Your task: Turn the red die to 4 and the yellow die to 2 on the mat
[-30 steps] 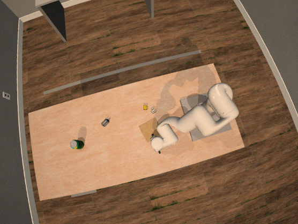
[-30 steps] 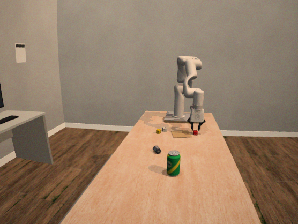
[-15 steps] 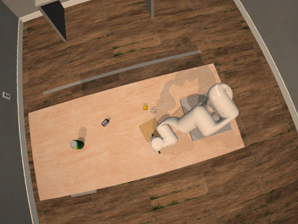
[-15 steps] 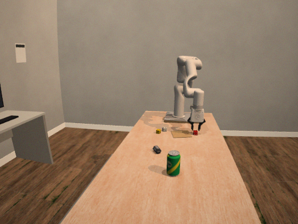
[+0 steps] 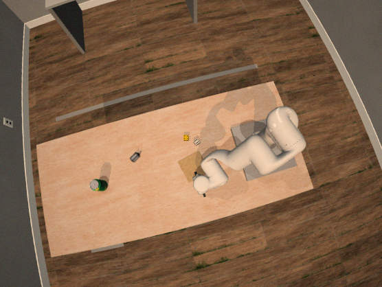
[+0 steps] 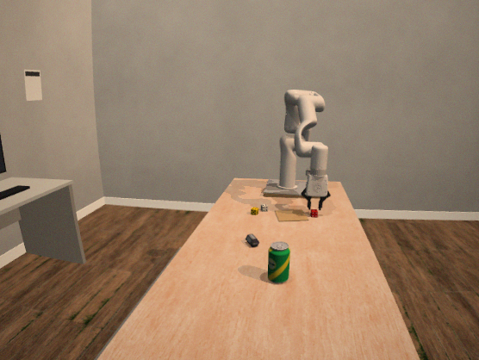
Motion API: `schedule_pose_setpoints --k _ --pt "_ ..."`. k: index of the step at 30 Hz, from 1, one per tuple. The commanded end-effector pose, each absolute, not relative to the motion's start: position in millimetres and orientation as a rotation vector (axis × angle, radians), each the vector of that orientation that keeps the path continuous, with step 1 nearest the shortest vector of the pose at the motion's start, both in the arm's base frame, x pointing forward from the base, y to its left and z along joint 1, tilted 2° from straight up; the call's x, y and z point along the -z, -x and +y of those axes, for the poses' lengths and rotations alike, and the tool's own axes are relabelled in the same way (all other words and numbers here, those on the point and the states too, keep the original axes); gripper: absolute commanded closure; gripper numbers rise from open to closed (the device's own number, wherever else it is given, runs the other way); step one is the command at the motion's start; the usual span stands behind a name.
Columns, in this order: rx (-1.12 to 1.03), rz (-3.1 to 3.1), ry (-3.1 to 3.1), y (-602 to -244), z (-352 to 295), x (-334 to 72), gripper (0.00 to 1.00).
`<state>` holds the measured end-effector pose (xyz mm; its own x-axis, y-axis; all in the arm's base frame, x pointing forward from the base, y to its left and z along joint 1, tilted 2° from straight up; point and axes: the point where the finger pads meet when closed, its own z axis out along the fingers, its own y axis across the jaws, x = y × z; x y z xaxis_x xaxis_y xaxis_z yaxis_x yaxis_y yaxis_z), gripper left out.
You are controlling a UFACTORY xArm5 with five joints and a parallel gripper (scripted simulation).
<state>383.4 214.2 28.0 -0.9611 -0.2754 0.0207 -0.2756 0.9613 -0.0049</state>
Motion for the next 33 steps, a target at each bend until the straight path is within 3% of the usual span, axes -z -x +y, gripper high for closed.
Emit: schedule_pose_setpoints --k 1,33 --pt "-0.010 -3.095 -0.435 -385 215 -29 0.53" --pt "-0.010 -3.095 -0.435 -384 215 -3 0.53"
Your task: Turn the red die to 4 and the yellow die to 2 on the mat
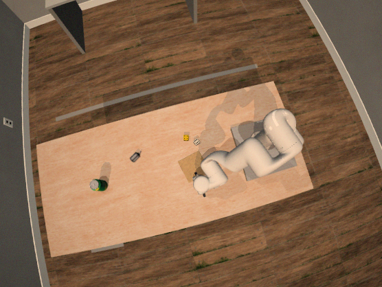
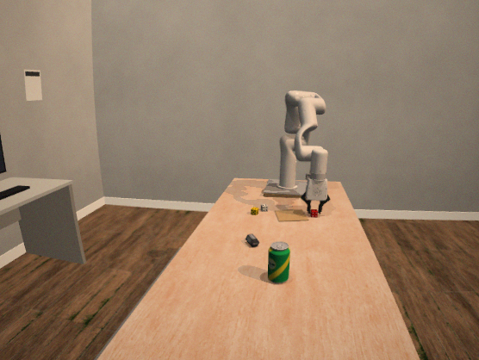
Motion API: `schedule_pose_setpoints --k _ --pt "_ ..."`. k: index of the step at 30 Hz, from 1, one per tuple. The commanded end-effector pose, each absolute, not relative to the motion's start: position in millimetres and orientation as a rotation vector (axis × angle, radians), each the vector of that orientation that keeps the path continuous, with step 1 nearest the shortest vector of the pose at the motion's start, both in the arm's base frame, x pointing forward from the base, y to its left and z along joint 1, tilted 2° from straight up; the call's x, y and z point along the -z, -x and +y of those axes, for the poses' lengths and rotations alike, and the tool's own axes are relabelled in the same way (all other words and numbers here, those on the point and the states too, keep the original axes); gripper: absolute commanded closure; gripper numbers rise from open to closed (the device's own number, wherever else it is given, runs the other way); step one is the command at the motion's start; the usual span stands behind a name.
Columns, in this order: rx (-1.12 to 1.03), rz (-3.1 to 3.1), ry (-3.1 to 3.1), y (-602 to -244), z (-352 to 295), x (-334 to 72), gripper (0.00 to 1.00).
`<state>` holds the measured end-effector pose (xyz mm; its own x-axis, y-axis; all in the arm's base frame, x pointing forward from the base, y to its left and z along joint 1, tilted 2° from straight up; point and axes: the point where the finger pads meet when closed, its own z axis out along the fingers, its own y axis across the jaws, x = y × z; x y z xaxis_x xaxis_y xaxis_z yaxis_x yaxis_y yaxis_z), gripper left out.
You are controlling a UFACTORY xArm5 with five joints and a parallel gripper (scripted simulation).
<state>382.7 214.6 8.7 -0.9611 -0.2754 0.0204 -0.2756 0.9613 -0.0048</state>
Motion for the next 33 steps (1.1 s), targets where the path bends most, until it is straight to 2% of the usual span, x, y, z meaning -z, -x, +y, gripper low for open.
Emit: schedule_pose_setpoints --k 1,33 --pt "-0.010 -3.095 -0.435 -383.7 215.5 -1.0 0.53" --pt "-0.010 -3.095 -0.435 -383.5 215.7 4.5 0.53"
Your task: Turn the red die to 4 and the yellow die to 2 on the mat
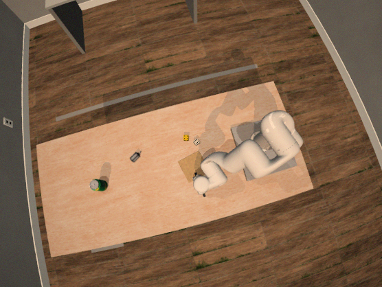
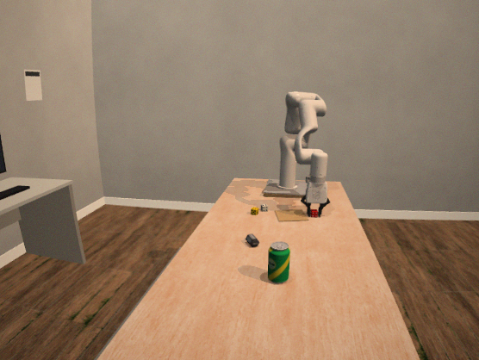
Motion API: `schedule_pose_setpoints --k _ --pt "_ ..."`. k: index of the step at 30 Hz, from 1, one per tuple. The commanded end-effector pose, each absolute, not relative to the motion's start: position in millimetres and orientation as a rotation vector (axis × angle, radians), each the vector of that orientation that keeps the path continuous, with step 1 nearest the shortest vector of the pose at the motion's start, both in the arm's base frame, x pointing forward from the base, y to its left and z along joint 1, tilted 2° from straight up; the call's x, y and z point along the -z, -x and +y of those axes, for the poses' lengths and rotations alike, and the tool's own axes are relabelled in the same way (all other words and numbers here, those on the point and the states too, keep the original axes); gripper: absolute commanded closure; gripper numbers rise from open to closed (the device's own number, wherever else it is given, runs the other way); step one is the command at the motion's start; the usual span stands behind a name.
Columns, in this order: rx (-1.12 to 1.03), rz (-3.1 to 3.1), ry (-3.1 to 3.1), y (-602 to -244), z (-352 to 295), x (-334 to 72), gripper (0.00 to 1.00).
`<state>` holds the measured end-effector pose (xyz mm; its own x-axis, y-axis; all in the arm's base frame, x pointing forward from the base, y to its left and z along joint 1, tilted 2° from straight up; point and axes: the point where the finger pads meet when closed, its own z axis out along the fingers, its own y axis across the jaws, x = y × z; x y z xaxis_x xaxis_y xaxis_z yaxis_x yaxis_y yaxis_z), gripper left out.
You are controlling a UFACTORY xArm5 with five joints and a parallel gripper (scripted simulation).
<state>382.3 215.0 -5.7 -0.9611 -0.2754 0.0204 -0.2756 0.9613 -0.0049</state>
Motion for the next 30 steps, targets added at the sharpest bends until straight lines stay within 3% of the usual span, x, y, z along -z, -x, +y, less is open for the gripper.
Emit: schedule_pose_setpoints --k 1,13,14,30 --pt "-0.010 -3.095 -0.435 -383.5 215.7 4.5 0.53" --pt "-0.010 -3.095 -0.435 -383.5 215.7 4.5 0.53" --pt "-0.010 -3.095 -0.435 -383.5 215.7 4.5 0.73" --pt "-0.010 -3.095 -0.435 -383.5 215.7 4.5 0.73"
